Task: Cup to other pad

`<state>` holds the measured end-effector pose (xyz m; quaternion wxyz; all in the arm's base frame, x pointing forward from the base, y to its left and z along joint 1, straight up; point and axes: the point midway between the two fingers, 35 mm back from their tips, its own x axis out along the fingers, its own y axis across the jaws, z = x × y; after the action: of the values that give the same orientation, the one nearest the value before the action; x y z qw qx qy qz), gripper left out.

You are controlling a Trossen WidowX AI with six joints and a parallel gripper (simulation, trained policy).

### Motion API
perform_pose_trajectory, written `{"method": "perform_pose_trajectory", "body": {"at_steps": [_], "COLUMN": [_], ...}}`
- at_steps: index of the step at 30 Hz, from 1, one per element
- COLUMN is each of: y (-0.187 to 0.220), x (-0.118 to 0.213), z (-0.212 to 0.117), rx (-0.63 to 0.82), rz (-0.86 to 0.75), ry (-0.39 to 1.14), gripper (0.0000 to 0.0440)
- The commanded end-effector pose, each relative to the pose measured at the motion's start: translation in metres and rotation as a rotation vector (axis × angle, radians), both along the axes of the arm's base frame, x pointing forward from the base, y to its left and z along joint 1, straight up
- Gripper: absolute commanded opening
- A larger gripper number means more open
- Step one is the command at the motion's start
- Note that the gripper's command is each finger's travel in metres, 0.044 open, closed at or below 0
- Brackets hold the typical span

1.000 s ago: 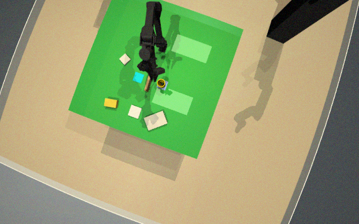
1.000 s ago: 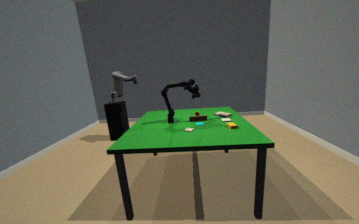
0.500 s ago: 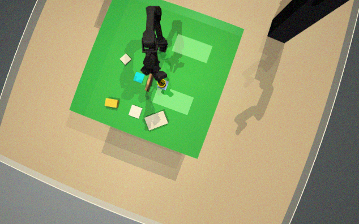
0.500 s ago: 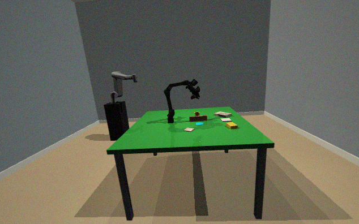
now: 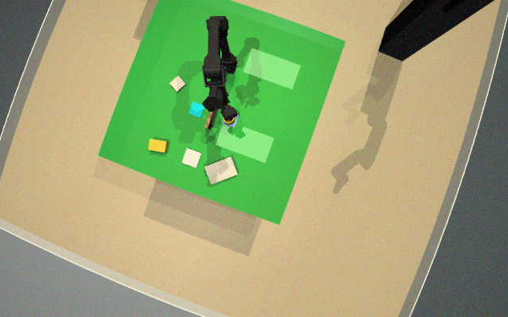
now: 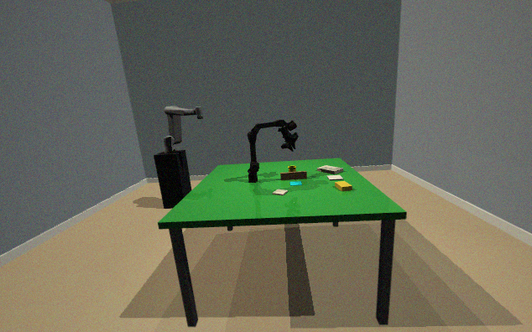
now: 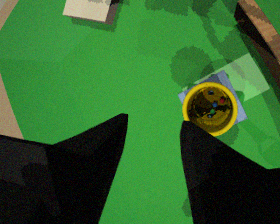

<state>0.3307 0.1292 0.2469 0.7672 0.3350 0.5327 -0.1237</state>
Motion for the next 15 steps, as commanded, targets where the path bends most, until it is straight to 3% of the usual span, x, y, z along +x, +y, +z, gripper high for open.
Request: {"method": "perform_pose_trajectory", "body": {"at_steps": [1,15], "y": [-0.001,-0.007], "x": [-0.001,-0.013], "z": [-0.007,-0.046], "rx": [-0.016,-0.107], "rz": [-0.025,-0.082], "ry": [0.052,0.275], "gripper": [0.0161,0.0181]}}
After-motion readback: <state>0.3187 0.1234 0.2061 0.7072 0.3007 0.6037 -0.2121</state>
